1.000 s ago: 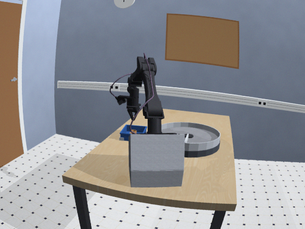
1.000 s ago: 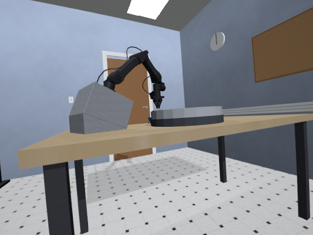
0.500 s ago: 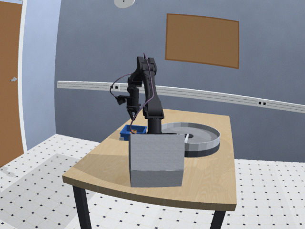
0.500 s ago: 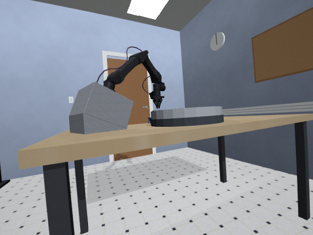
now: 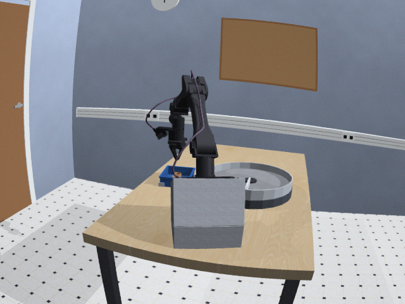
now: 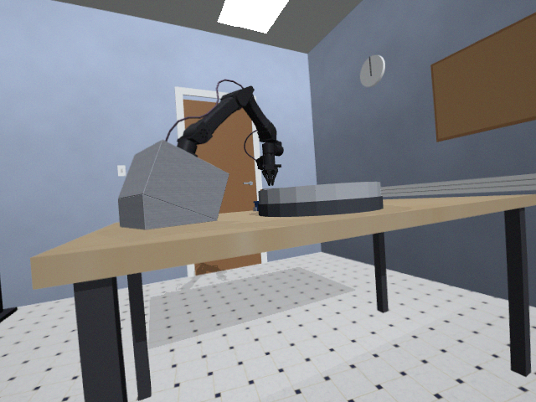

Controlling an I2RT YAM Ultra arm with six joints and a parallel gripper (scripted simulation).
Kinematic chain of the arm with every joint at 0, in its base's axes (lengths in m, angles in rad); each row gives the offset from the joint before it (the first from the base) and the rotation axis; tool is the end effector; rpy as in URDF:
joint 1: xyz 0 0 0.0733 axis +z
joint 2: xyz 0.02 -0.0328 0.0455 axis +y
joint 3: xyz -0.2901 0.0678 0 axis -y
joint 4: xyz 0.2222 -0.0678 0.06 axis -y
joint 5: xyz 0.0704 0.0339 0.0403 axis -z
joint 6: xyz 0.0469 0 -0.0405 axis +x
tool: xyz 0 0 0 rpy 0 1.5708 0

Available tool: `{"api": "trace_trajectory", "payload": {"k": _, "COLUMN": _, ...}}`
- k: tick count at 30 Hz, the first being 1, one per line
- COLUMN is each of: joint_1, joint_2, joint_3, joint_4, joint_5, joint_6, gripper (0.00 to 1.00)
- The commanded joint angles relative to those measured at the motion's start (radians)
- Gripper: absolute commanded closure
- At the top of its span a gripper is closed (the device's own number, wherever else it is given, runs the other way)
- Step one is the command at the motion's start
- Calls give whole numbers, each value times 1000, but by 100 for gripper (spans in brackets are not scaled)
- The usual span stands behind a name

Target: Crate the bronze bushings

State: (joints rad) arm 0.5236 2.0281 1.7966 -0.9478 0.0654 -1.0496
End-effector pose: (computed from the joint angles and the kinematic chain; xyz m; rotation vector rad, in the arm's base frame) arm 0.3670 0.2096 0.2781 -1.9492 1.9700 -0.2304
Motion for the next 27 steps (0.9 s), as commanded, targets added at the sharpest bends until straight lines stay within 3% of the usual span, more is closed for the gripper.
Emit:
{"api": "trace_trajectory", "payload": {"k": 1, "joint_1": -5, "joint_2": -31, "joint_3": -31, "joint_4": -3, "joint_5": -4, "joint_6": 21, "gripper": 85}}
{"api": "trace_trajectory", "payload": {"k": 12, "joint_1": -35, "joint_2": -82, "joint_3": -120, "joint_4": 45, "joint_5": -19, "joint_6": 110, "gripper": 85}}
{"api": "trace_trajectory", "payload": {"k": 19, "joint_1": -71, "joint_2": -155, "joint_3": -248, "joint_4": 95, "joint_5": -33, "joint_6": 230, "gripper": 85}}
{"api": "trace_trajectory", "payload": {"k": 21, "joint_1": -71, "joint_2": -155, "joint_3": -248, "joint_4": 95, "joint_5": -33, "joint_6": 230, "gripper": 85}}
{"api": "trace_trajectory", "payload": {"k": 27, "joint_1": -123, "joint_2": -241, "joint_3": -397, "joint_4": 154, "joint_5": -53, "joint_6": 375, "gripper": 85}}
